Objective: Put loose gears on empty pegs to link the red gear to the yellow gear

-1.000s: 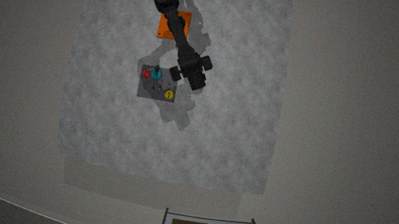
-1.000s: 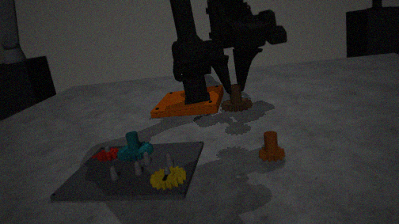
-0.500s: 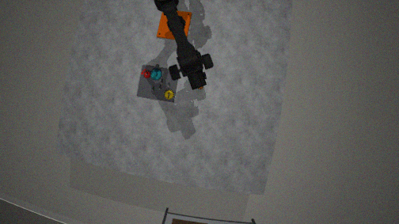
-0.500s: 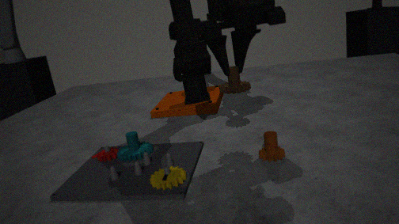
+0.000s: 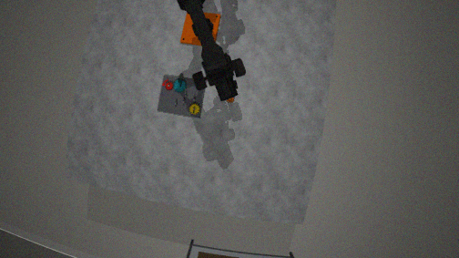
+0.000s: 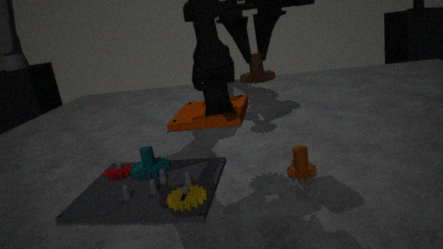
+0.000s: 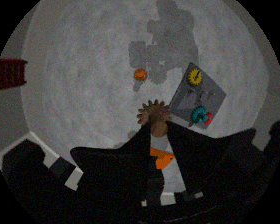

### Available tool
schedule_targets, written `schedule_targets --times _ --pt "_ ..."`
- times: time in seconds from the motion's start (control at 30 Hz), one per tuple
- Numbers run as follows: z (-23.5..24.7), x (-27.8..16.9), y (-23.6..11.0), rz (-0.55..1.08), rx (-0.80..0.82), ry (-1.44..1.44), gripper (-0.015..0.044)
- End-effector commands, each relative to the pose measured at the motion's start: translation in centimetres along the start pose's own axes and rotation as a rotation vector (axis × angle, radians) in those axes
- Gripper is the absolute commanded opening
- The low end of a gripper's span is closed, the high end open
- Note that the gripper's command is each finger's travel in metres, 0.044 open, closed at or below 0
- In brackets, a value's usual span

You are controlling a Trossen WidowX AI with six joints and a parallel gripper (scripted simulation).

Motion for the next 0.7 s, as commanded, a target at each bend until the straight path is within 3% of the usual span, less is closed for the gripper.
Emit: schedule_targets --times 0.0,0.67 --pt "0.0 -0.2 -1.0 -0.002 0.002 0.004 0.0" --pt "-3.0 1.2 0.5 0.002 0.004 0.027 0.0"
Point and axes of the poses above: the point midway between the two fingers, 35 mm back from their tips, its own y axis out along the fingers, its own z axis across the jaws, x = y × z, the point moved 6 cm from there along -y, back along the fingers, and after that the axes turned 9 degrees about y, right-handed, at the moved point
